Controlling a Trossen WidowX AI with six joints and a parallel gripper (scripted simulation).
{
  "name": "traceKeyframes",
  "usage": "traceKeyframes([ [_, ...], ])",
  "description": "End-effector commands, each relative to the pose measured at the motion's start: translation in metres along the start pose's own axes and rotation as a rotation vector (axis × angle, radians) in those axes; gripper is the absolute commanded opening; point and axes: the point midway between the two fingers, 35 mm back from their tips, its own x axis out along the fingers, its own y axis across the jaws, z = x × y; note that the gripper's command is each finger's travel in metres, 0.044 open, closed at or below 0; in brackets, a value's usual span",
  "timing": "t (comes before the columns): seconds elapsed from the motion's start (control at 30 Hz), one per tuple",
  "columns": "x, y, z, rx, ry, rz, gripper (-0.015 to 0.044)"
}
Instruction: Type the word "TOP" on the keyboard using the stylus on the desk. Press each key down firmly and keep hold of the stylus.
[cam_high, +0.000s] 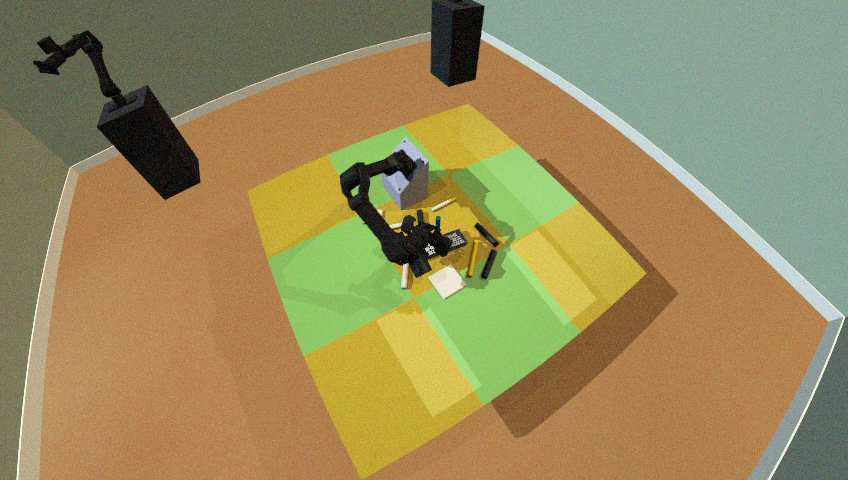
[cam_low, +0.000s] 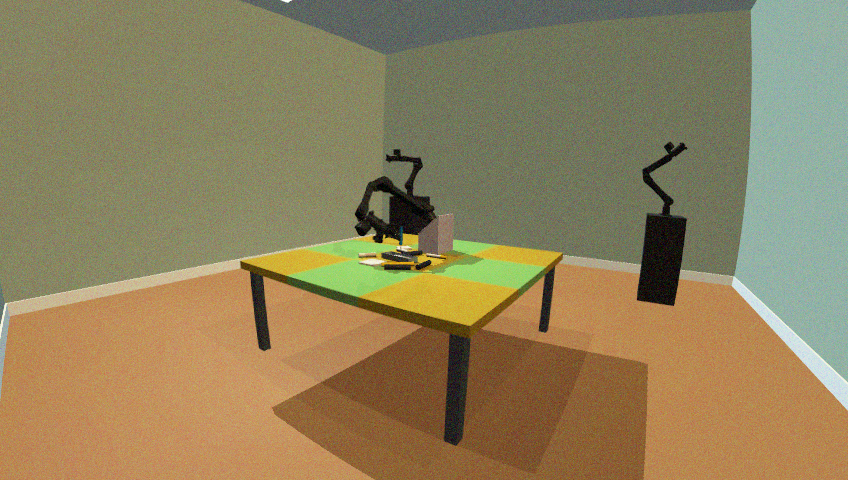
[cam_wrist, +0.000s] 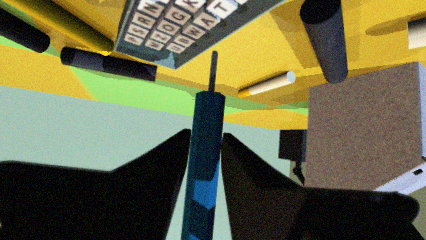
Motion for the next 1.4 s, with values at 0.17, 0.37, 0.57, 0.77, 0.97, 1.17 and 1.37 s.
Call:
traceKeyframes([
  [0.17,0.009,0.017,-0.007,0.004,0.004,0.001,0.0],
  [0.37,0.024,0.041,-0.019,0.01,0.012,-0.001,0.0],
  [0.57,0.029,0.04,-0.011,0.01,0.012,-0.002,0.0],
  [0.77,0.034,0.04,-0.002,0.01,0.012,-0.002,0.0],
  [0.97,0.036,0.04,0.0,0.01,0.012,-0.002,0.0081],
  [1.17,0.036,0.04,0.0,0.01,0.012,-0.002,0.0081],
  [1.37,0.036,0.04,0.0,0.01,0.012,-0.002,0.0081],
])
